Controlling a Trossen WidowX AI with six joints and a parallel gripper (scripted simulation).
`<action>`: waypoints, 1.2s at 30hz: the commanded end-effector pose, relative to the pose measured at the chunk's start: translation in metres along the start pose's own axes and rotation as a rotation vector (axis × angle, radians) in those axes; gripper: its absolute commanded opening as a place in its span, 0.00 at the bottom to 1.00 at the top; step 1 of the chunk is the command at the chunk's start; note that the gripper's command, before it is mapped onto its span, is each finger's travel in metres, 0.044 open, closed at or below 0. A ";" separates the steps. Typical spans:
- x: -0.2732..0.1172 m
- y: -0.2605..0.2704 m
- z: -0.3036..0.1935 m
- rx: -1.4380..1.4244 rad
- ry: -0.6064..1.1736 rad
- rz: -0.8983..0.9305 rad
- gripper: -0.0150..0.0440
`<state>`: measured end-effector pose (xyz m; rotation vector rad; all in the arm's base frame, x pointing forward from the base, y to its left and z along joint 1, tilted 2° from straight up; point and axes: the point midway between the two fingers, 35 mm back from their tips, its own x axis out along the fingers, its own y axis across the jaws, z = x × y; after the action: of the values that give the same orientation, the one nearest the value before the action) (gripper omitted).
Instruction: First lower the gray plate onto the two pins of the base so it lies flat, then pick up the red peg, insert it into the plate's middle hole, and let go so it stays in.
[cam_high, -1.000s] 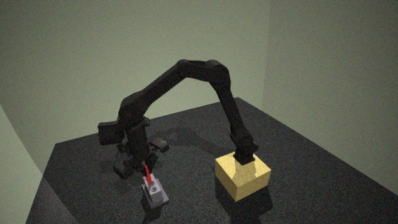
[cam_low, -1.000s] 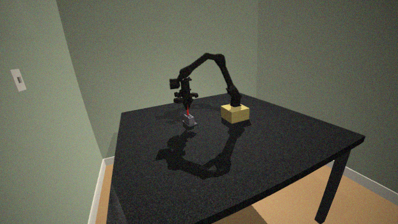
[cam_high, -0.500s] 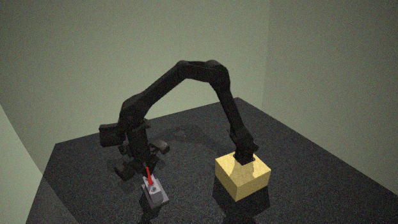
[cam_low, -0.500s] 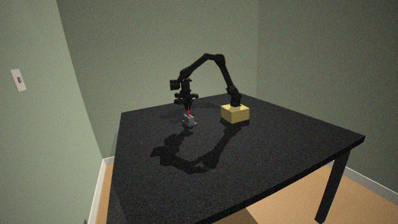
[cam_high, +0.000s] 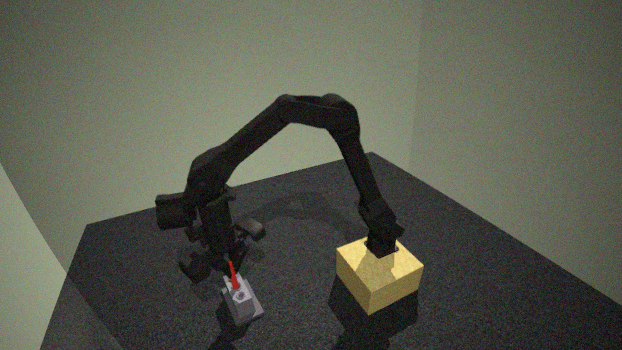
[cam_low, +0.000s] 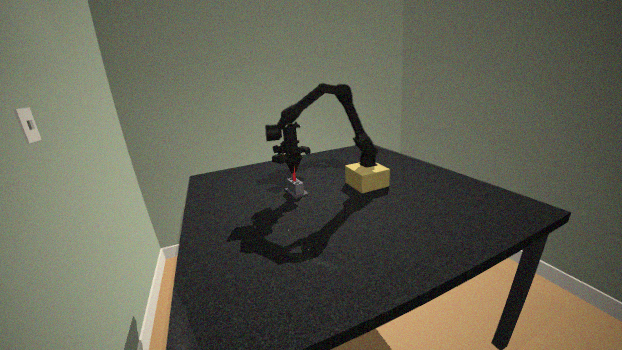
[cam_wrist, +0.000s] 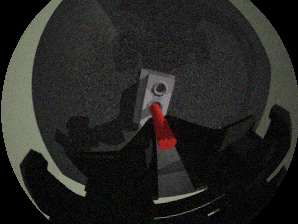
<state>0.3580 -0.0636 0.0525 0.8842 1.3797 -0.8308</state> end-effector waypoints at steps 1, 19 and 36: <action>0.001 -0.002 0.000 -0.001 0.001 -0.001 0.25; 0.002 -0.001 0.000 0.002 0.000 0.000 0.34; 0.000 -0.001 0.000 0.000 0.003 0.000 0.51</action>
<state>0.3564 -0.0641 0.0506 0.8861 1.3812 -0.8335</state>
